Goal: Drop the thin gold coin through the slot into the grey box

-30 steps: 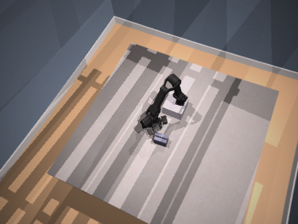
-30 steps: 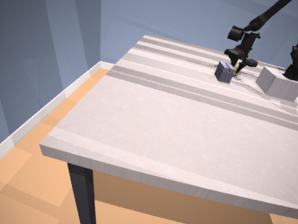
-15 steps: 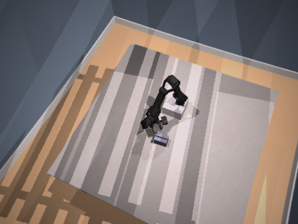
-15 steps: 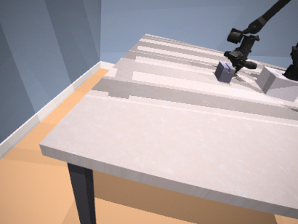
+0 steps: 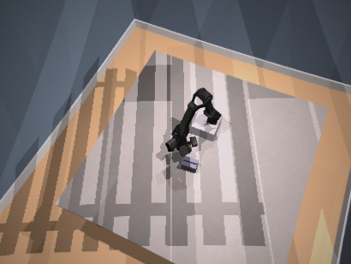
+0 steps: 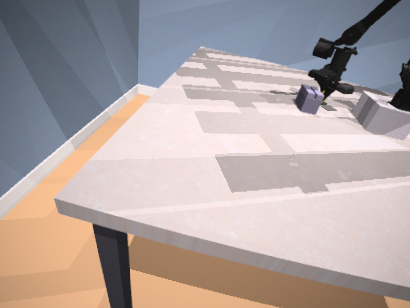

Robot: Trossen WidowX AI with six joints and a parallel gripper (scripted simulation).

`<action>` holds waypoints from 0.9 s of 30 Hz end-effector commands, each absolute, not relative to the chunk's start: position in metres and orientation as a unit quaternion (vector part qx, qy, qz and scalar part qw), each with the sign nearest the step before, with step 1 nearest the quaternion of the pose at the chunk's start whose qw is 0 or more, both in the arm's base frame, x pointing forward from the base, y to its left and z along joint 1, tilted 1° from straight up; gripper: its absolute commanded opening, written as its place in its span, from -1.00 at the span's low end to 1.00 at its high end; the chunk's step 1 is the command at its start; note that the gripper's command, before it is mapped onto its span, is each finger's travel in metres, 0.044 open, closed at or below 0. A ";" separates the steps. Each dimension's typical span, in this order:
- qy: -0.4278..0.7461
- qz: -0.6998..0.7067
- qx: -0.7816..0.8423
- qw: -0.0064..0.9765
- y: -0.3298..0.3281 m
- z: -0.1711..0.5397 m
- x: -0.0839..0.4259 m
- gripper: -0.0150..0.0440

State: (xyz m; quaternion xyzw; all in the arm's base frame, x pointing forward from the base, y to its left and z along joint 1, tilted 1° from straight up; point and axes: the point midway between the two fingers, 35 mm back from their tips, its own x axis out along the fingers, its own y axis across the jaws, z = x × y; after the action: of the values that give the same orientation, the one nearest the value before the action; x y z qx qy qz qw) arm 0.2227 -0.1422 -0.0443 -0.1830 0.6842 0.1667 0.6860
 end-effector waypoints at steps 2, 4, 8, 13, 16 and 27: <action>0.681 0.165 -0.184 0.689 -0.144 -0.031 0.226 -0.49; 0.681 0.165 -0.184 0.689 -0.144 -0.027 0.227 -0.49; 0.681 0.165 -0.184 0.689 -0.144 -0.017 0.227 -0.49; 0.681 0.165 -0.184 0.689 -0.144 -0.005 0.227 -0.49; 0.681 0.165 -0.184 0.689 -0.144 0.003 0.227 -0.49; 0.681 0.165 -0.184 0.689 -0.142 0.030 0.225 -0.49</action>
State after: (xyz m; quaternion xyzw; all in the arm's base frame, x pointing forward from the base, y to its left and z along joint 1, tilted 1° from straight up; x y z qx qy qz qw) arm 0.2251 -0.1425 0.0198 -0.1849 0.6830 0.1667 0.6867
